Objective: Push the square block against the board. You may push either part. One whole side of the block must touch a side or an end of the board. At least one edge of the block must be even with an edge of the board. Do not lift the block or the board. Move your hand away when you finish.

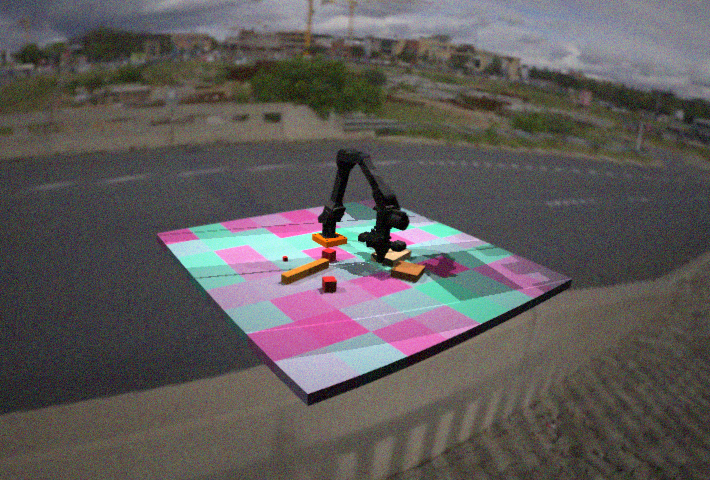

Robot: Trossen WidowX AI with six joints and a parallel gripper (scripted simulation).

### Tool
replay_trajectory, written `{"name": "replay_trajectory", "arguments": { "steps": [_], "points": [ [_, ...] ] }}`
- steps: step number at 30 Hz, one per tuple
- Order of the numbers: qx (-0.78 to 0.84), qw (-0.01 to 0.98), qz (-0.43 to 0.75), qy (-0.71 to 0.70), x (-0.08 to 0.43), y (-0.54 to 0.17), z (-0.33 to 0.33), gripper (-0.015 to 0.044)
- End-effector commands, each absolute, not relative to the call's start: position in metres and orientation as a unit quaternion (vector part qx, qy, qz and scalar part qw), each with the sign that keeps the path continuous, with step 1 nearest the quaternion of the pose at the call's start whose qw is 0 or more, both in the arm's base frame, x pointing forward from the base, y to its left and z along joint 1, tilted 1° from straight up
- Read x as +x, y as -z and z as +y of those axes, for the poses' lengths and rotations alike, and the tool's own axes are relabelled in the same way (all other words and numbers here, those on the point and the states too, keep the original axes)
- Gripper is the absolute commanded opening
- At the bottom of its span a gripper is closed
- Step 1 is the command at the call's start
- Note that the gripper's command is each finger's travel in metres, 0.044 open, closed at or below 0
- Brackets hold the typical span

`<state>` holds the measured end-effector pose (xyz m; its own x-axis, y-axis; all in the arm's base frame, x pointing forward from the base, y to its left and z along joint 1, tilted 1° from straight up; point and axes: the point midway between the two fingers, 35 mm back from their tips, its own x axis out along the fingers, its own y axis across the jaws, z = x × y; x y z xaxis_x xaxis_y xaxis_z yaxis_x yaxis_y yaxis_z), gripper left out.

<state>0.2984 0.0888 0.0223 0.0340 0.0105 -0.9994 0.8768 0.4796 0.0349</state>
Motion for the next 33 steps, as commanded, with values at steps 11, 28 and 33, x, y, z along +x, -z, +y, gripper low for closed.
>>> {"name": "replay_trajectory", "arguments": {
  "steps": [11,28,33],
  "points": [
    [0.370,0.611,0.605,0.352,0.295,-0.020,0.090,0.0000],
    [0.369,0.612,0.604,0.352,0.305,-0.020,0.075,0.0000],
    [0.369,0.612,0.604,0.353,0.310,-0.020,0.068,0.0000]
  ]
}}
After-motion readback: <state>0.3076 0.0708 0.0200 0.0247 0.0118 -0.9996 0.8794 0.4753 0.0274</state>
